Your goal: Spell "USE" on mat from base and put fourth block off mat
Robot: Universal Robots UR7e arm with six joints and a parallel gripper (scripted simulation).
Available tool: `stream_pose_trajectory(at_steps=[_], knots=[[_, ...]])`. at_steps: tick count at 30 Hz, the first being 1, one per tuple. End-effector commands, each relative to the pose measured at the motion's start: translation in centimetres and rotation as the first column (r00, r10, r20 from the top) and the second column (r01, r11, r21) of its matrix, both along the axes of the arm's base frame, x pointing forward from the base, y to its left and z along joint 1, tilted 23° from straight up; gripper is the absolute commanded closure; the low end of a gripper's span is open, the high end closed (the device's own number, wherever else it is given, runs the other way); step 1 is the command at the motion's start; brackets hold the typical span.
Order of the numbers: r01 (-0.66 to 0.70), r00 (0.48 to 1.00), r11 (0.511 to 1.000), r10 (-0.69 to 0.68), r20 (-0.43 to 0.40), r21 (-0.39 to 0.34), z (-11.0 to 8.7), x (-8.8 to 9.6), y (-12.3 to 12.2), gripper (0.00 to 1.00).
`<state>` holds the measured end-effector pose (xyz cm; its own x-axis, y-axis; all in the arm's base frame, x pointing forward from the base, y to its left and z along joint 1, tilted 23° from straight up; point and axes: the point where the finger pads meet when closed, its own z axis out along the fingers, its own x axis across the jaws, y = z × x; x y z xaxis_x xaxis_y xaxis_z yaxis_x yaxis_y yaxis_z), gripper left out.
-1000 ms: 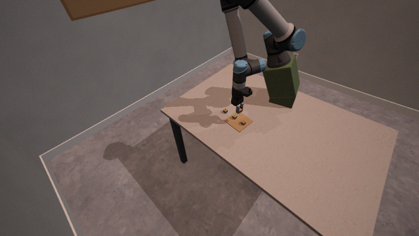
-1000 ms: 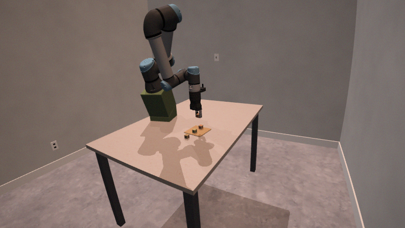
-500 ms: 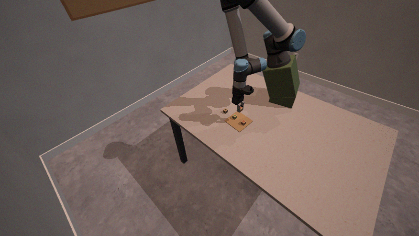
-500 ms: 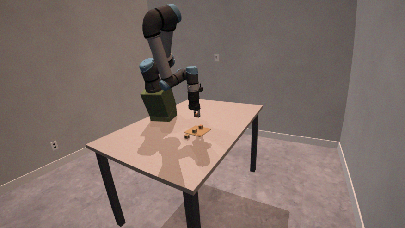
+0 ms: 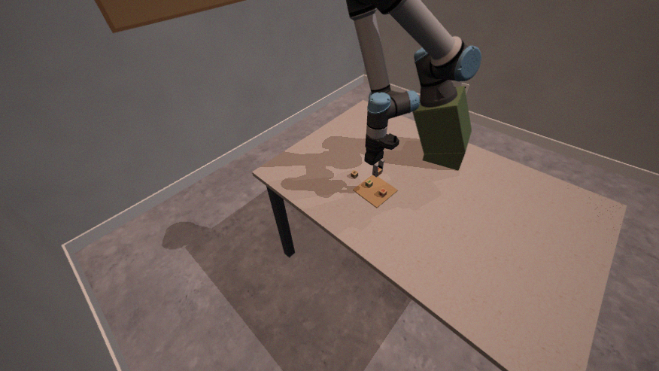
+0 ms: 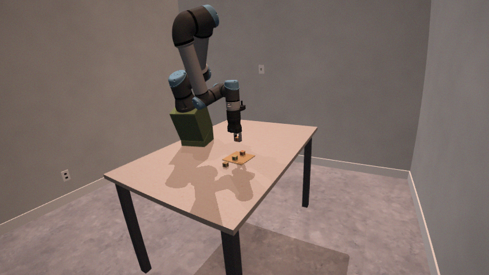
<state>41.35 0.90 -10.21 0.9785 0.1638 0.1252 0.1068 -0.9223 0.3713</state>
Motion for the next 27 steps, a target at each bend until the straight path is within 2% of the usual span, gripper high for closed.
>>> stream_pose_trajectory(at_steps=[1, 11, 23, 27], knots=[[-0.001, 1.000, 1.000, 0.001, 0.001, 0.000, -0.3, 0.1, -0.1, 0.51], [-0.001, 1.000, 1.000, 0.001, 0.001, 0.000, -2.2, 0.4, -0.9, 0.51], [-0.001, 1.000, 1.000, 0.001, 0.001, 0.000, -6.6, 1.3, -2.6, 0.51], [-0.001, 1.000, 1.000, 0.001, 0.001, 0.000, -7.5, 1.4, -3.0, 0.51]])
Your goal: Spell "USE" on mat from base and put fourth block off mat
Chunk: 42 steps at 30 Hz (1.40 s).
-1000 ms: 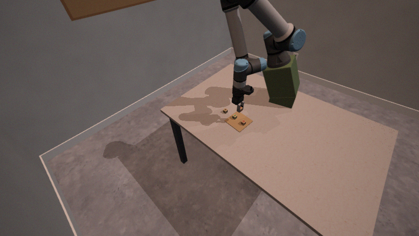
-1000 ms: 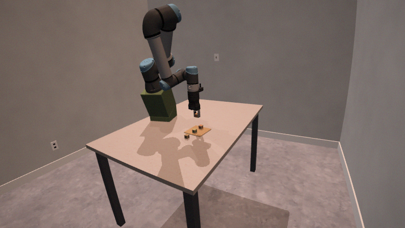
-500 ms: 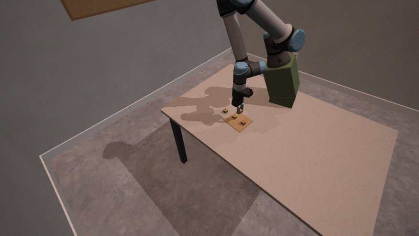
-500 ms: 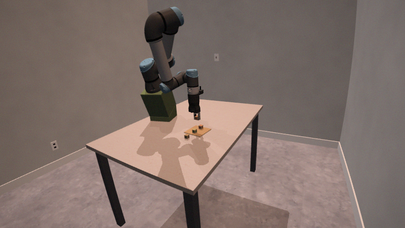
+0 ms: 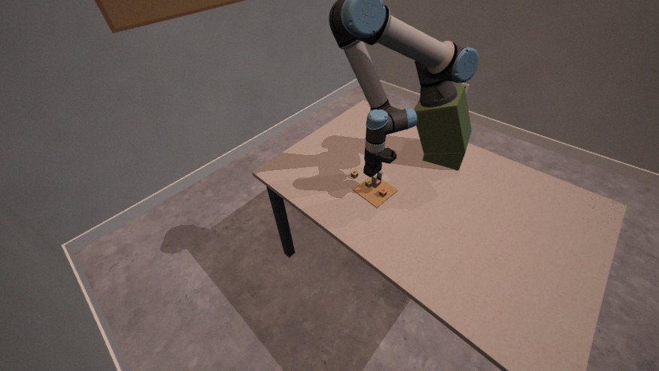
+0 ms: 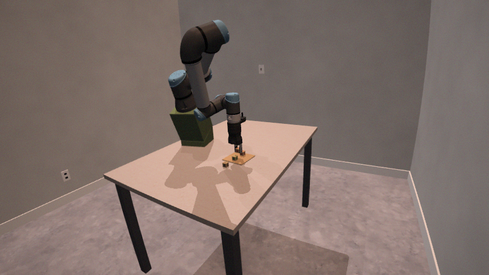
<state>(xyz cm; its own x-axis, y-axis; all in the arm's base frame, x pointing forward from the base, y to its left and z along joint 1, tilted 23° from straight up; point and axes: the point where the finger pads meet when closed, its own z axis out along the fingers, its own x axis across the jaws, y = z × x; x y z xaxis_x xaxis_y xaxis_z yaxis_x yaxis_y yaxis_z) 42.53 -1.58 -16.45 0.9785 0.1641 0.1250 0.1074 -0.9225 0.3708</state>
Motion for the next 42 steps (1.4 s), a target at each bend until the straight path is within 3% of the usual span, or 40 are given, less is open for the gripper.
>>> stream_pose_trajectory(at_steps=[1, 10, 42], knots=[[0.000, 1.000, 1.000, 0.000, 0.001, 0.000, -1.3, 0.2, -0.5, 0.51], [0.000, 1.000, 1.000, 0.000, 0.001, 0.000, -2.5, 0.5, -1.0, 0.51], [0.000, 1.000, 1.000, 0.000, 0.001, 0.000, -2.6, 0.5, -1.0, 0.51]])
